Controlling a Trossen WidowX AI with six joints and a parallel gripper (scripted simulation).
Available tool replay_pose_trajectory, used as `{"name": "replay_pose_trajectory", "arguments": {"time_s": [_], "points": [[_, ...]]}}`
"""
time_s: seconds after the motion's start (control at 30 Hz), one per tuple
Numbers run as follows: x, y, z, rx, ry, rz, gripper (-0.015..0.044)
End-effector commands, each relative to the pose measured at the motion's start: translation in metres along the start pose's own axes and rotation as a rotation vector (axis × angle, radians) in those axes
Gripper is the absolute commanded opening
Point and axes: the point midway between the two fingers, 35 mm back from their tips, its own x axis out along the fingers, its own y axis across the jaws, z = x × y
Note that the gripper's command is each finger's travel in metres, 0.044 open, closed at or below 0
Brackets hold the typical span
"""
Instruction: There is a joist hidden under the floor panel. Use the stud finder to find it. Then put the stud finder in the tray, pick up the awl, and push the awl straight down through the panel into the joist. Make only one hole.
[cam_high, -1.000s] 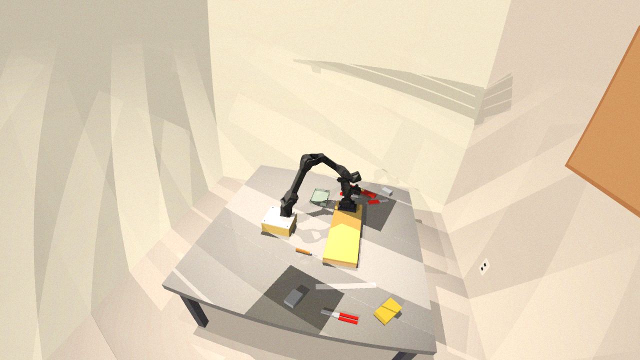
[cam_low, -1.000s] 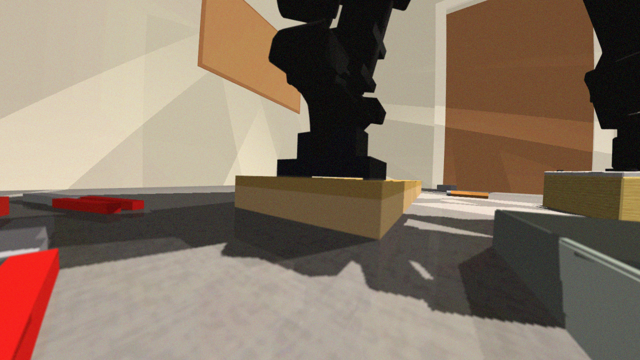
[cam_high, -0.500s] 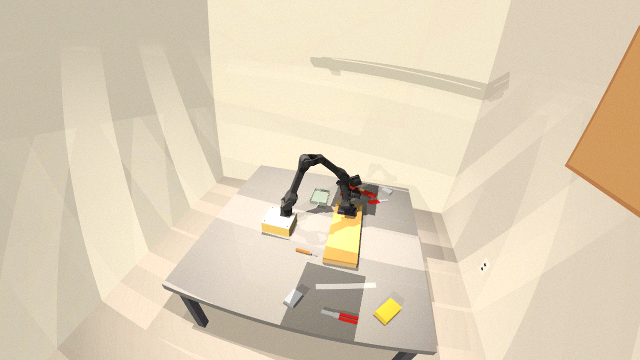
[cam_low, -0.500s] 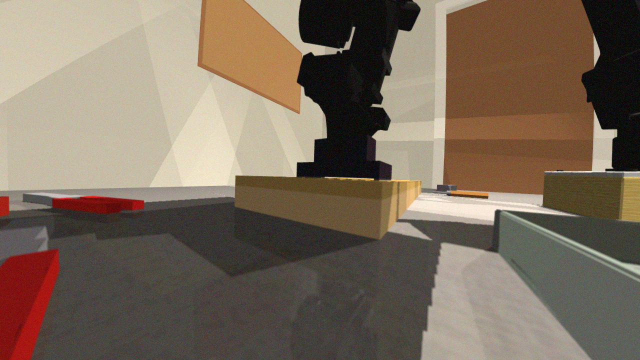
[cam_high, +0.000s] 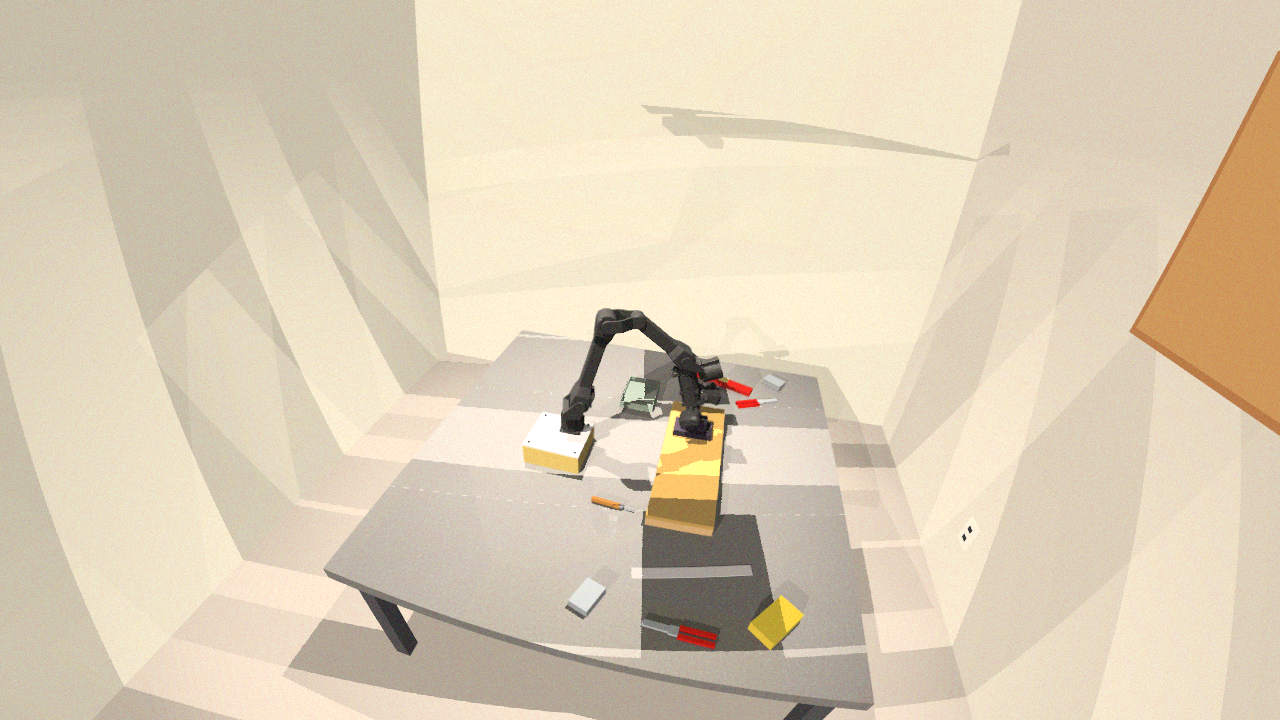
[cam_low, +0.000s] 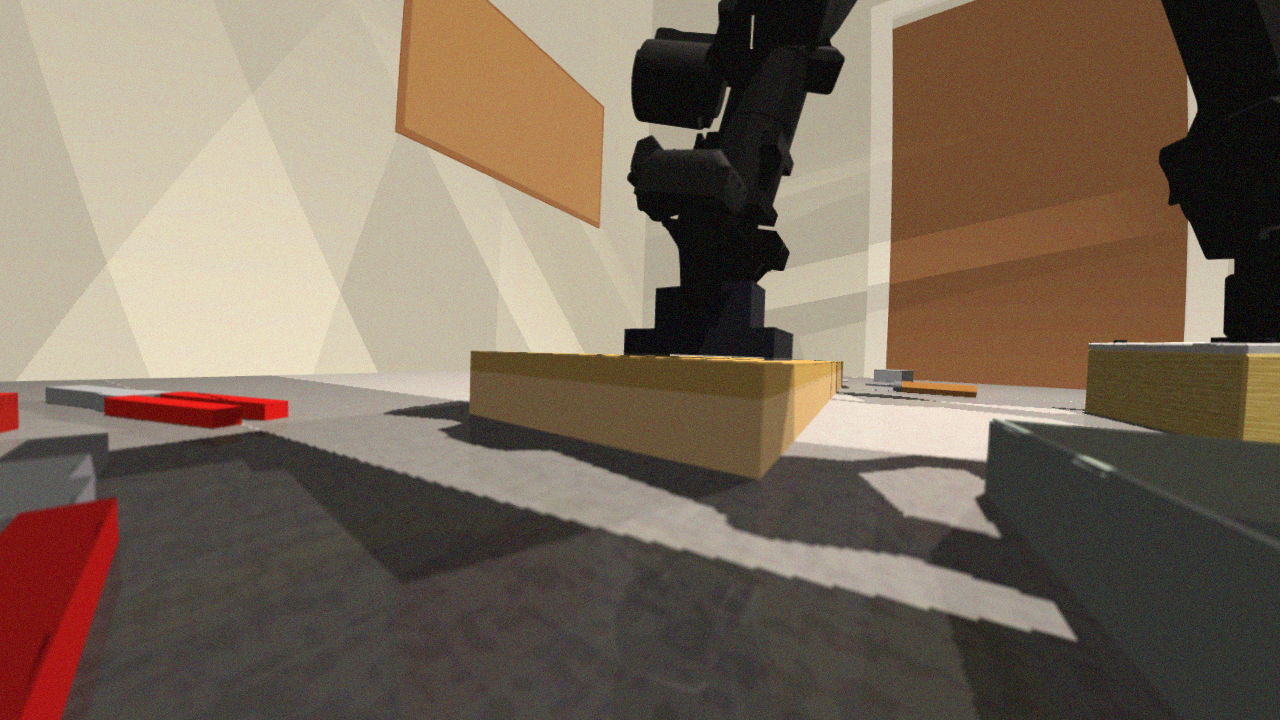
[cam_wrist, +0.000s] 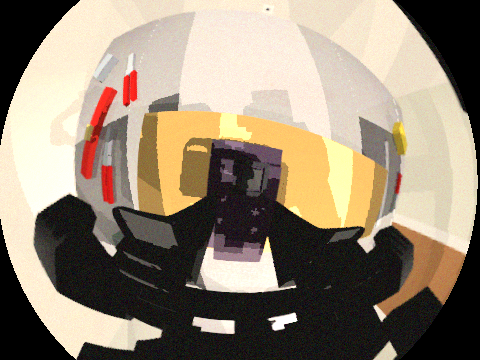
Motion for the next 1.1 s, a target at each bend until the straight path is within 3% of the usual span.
{"name": "replay_pose_trajectory", "arguments": {"time_s": [0.0, 1.07], "points": [[0.0, -0.013, -0.001, -0.001, 0.002, -0.003, 0.0], [0.0, -0.097, -0.001, -0.004, 0.002, -0.011, 0.0]]}}
